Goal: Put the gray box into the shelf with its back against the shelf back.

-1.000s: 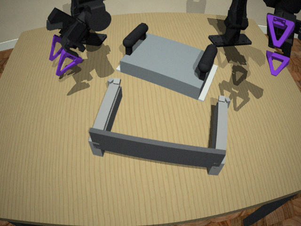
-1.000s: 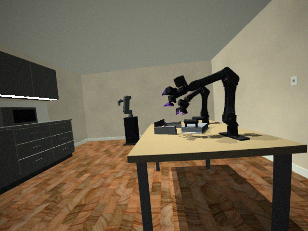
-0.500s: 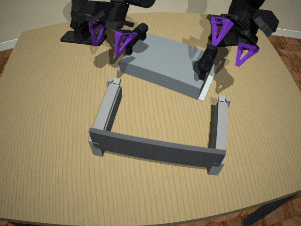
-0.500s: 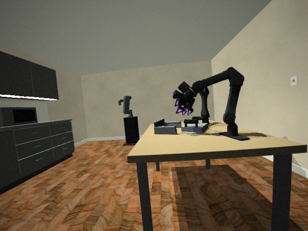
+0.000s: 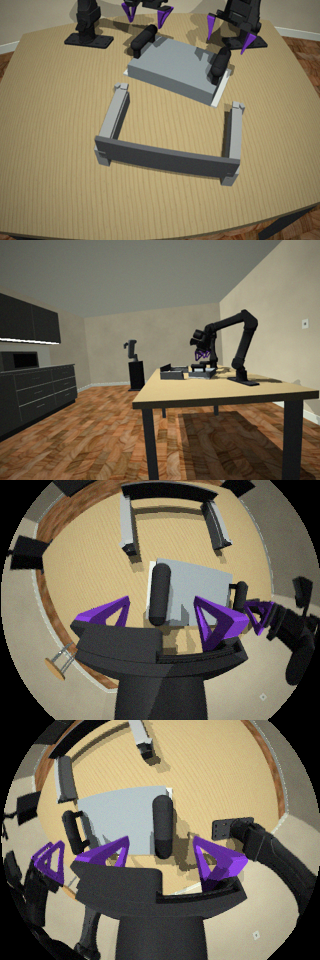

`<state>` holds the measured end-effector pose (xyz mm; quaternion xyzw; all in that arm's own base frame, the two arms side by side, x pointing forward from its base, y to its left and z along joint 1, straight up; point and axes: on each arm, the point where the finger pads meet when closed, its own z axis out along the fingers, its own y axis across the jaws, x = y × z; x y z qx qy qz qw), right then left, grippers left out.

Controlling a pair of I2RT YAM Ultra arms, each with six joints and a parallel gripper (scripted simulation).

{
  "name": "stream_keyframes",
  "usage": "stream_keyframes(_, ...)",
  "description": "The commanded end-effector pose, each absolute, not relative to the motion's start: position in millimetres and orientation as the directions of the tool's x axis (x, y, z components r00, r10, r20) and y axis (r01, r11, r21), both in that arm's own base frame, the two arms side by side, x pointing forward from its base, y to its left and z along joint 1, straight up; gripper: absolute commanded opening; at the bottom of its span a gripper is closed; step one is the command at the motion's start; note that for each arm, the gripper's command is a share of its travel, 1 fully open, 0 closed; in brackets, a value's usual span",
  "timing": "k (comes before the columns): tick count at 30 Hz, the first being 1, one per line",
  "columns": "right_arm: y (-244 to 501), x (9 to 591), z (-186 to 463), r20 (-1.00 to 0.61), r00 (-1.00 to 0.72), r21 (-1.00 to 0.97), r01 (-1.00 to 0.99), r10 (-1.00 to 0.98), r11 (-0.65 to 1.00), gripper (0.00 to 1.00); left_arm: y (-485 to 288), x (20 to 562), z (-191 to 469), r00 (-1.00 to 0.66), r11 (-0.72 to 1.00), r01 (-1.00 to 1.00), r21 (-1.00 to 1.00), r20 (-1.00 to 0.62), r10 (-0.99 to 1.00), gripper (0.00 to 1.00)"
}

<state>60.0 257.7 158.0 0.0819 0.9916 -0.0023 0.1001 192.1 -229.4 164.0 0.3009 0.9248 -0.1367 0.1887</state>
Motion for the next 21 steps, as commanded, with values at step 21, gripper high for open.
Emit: stream_keyframes(21, 258, 56, 151, -0.189, -0.971, 0.034, 0.140, 0.144, 0.990, 1.00, -226, 186, 146, -0.675, 0.728, 0.685, 0.014, -0.363, 0.642, 1.00)
